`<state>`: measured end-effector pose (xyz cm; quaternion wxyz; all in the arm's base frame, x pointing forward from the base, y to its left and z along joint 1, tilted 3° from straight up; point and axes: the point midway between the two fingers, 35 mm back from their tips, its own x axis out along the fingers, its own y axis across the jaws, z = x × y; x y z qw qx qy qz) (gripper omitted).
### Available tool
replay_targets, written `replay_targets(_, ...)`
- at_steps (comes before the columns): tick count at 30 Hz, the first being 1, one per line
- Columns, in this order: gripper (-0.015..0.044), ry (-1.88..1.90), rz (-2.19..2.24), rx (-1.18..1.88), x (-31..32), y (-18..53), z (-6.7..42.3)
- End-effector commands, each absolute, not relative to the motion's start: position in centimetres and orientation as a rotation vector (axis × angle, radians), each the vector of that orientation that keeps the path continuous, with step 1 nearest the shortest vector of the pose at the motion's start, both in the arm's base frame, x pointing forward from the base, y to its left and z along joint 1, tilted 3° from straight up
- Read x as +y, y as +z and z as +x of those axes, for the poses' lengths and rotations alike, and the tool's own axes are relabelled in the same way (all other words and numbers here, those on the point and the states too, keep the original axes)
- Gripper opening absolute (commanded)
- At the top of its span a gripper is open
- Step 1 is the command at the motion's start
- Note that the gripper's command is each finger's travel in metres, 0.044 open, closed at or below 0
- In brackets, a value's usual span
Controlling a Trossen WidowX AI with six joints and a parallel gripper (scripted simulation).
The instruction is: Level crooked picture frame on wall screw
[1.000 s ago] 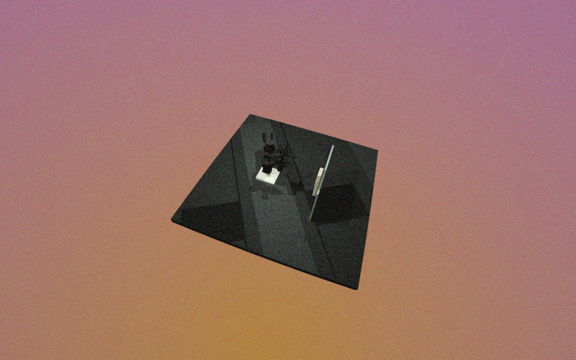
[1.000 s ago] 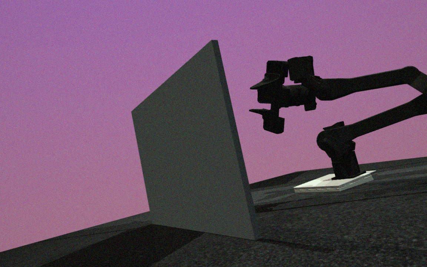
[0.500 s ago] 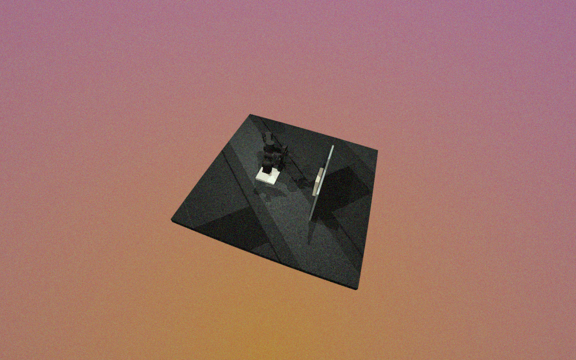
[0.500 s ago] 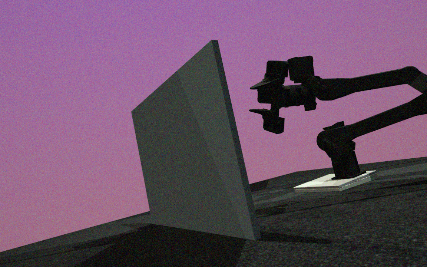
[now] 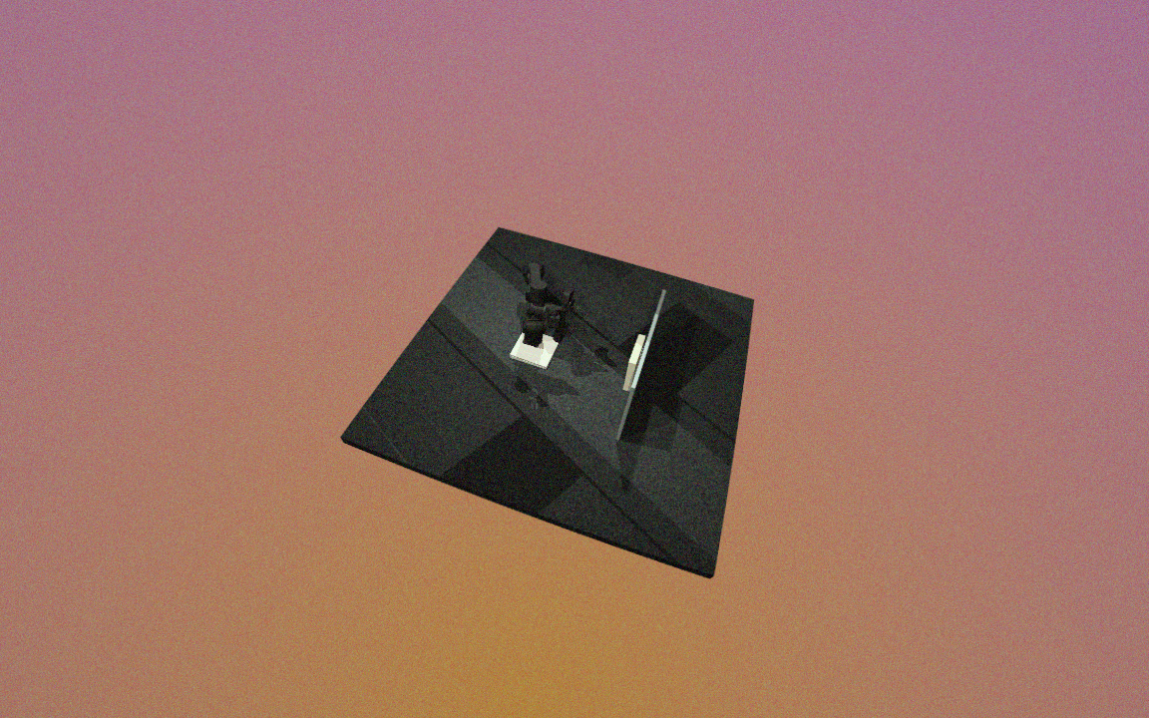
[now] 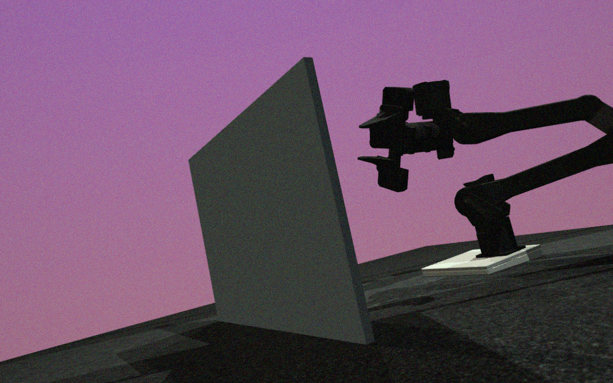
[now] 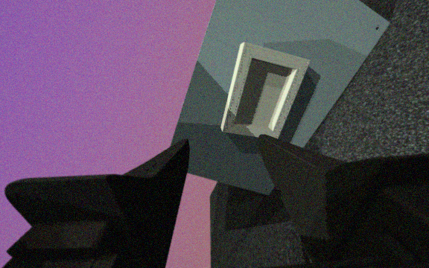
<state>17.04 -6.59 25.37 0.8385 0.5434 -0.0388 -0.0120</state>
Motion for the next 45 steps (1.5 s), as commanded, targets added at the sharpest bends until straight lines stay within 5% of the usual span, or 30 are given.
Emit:
replay_targets(1, 0.026, -0.024, 1.146, -0.08, -6.5, 25.4, 17.0)
replay_targets(25, 0.026, -0.025, 1.153, -0.083, -6.7, 25.4, 17.1)
replay_targets(36, 0.026, -0.007, 1.381, -0.093, -9.0, 22.7, 24.3)
replay_targets(45, 0.026, -0.007, 1.396, -0.092, -8.9, 22.4, 24.8)
